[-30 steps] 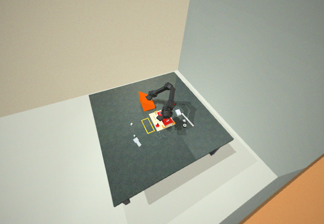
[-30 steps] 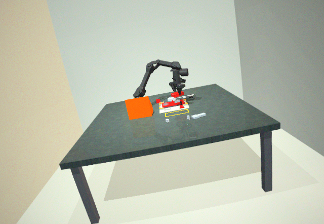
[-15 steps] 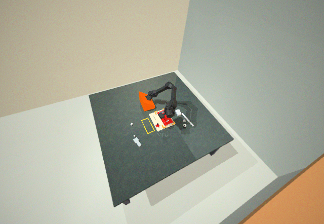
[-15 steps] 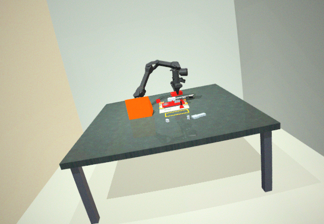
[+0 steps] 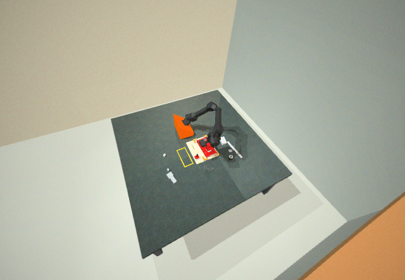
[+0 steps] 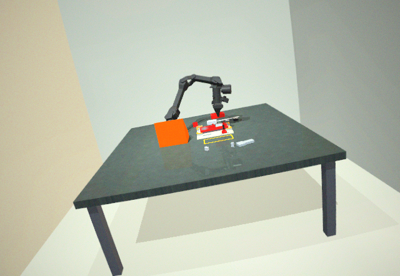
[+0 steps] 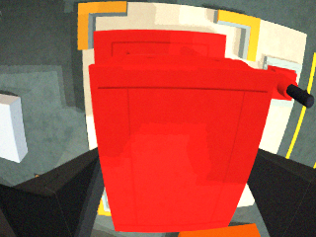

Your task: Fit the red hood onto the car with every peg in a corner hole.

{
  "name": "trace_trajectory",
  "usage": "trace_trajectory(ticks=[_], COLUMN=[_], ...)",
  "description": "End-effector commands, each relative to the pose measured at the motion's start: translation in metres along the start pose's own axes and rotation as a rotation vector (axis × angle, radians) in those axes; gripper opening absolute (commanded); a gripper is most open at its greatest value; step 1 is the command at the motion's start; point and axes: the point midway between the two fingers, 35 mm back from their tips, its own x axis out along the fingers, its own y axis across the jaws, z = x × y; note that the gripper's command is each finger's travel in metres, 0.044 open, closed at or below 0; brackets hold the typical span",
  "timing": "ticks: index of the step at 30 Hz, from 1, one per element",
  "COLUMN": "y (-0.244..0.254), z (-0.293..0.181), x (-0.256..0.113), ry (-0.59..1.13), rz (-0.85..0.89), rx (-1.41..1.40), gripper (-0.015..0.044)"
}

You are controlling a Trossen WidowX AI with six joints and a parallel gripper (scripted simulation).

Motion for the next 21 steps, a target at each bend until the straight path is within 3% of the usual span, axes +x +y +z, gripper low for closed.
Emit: trace_trajectory(ticks=[1, 8, 21], y=[0.001, 0.005, 0.006], z=[0.001, 0.004, 0.004], x=[0.012, 0.044, 0.045], ry=[0.005, 0.005, 0.005], rz=[0.004, 0.006, 0.006], rx=[0.004, 0.004, 0.004], gripper=[0.0000, 0.0000, 0.0000])
